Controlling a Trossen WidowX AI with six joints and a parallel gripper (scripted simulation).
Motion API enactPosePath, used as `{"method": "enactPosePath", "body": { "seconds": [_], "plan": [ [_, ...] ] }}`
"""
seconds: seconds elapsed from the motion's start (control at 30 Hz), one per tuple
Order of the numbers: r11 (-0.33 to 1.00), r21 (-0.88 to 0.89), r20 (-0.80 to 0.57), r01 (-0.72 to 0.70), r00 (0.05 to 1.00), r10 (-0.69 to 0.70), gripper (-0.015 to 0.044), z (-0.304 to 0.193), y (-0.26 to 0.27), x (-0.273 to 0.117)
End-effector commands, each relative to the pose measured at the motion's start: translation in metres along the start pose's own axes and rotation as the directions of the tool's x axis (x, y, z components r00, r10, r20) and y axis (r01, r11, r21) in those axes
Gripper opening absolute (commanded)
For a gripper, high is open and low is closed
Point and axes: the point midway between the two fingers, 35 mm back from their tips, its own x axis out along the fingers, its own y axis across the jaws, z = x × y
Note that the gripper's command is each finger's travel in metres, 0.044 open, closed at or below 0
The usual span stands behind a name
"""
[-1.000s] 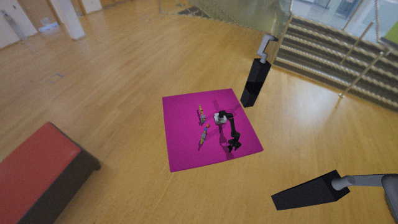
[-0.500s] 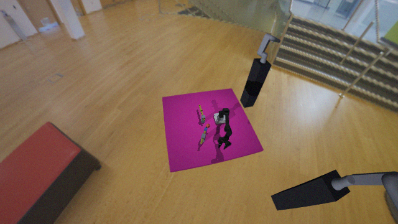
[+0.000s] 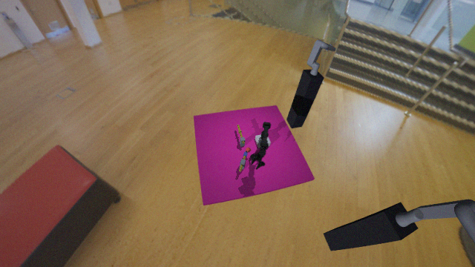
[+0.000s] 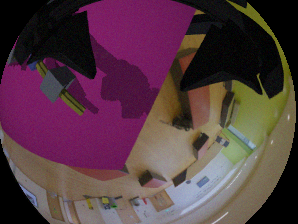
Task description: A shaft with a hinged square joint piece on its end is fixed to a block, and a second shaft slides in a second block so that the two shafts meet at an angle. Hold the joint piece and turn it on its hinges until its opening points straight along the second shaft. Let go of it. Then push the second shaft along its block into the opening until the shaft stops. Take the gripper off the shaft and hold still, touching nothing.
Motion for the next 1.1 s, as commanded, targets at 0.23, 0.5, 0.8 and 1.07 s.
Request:
{"method": "enactPosePath", "body": {
  "seconds": [0.23,0.5,0.8,1.07],
  "plan": [
    [0.968,-0.050,-0.259,0.247,0.933,-0.252,0.0440,-0.005,-0.115,-0.063],
    [0.916,-0.074,-0.454,0.395,0.804,-0.384,0.0440,-0.026,-0.186,-0.126],
    [0.864,-0.087,-0.609,0.495,0.660,-0.440,0.0440,-0.051,-0.230,-0.187],
    [0.869,-0.117,-0.627,0.481,0.643,-0.440,0.0440,-0.052,-0.231,-0.185]
  ]
}}
